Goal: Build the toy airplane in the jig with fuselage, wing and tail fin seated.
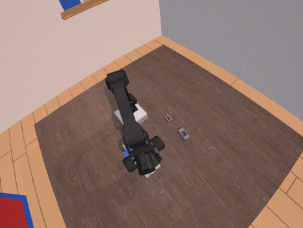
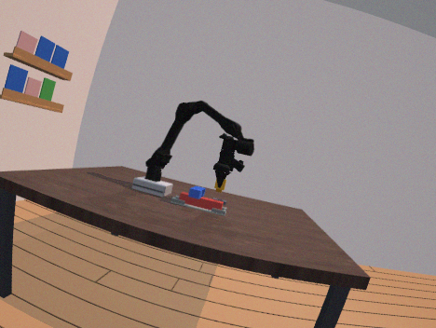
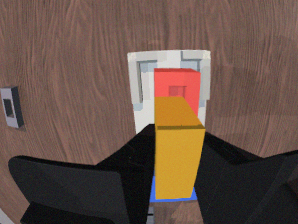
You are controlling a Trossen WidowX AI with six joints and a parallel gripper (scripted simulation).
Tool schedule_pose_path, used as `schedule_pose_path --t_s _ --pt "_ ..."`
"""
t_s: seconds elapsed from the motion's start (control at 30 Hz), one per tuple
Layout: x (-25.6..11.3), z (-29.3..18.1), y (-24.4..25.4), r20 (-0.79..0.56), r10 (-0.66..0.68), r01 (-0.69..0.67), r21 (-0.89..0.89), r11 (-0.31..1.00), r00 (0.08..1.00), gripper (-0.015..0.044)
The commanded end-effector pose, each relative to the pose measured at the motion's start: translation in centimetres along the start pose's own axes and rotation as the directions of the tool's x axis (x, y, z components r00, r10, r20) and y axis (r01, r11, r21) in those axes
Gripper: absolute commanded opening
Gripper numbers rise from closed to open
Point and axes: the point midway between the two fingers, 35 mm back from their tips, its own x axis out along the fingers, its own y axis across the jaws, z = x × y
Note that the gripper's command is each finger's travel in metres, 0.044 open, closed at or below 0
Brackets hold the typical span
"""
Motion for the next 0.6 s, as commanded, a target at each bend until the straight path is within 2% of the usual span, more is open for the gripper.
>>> schedule_pose_path --t_s 0.0,0.07,0.17,0.57 --pt "0.3 0.15 -1.25 -0.002 -0.006 0.006 -0.009 1.0 1.0 0.0" --pt "0.34 0.15 -1.44 -0.002 -0.007 0.007 -0.01 1.0 1.0 0.0" --pt "0.32 0.14 -1.45 -0.002 -0.007 0.007 -0.01 1.0 1.0 0.0065" --pt "0.33 0.14 -1.45 -0.002 -0.007 0.007 -0.01 1.0 1.0 0.0065"
